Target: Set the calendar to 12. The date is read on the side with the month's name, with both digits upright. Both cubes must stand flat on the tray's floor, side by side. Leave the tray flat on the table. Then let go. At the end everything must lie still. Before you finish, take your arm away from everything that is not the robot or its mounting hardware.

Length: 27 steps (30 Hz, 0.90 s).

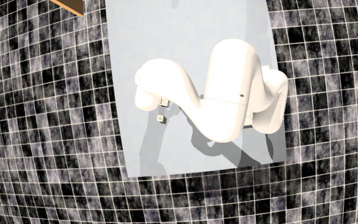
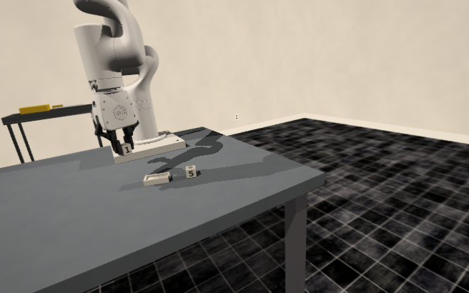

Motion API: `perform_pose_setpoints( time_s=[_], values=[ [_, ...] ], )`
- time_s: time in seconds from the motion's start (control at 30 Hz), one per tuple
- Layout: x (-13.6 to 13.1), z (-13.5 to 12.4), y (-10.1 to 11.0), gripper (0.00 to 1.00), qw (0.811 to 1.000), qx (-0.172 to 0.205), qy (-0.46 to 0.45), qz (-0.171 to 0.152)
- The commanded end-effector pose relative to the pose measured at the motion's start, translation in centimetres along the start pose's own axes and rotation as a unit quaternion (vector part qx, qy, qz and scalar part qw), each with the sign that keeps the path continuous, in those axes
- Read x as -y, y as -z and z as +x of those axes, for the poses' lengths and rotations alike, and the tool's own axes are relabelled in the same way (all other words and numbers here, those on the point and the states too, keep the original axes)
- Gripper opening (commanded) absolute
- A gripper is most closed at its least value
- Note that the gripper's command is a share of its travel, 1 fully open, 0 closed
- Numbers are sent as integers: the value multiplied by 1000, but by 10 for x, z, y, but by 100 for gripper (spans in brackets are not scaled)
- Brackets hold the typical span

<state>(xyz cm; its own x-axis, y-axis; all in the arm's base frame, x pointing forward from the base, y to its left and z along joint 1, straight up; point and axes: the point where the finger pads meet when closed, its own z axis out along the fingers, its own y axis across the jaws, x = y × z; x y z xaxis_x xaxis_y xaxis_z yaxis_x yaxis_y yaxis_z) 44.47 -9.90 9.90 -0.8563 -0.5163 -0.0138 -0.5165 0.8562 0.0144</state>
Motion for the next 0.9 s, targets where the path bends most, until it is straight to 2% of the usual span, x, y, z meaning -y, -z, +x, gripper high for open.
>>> perform_pose_setpoints(
  time_s=[0.0, 0.27, 0.4, 0.47, 0.67, 0.87],
  values=[
    [5, 5, 0, 27, 996, -10, -86, 11],
    [11, 13, 0, 27, 975, -8, -221, 12],
    [15, 19, -1, 27, 950, -7, -312, 13],
    [15, 19, -1, 27, 950, -7, -312, 13],
    [19, 24, -1, 27, 923, -6, -384, 13],
    [19, 25, -1, 27, 916, -6, -400, 13]
  ],
)
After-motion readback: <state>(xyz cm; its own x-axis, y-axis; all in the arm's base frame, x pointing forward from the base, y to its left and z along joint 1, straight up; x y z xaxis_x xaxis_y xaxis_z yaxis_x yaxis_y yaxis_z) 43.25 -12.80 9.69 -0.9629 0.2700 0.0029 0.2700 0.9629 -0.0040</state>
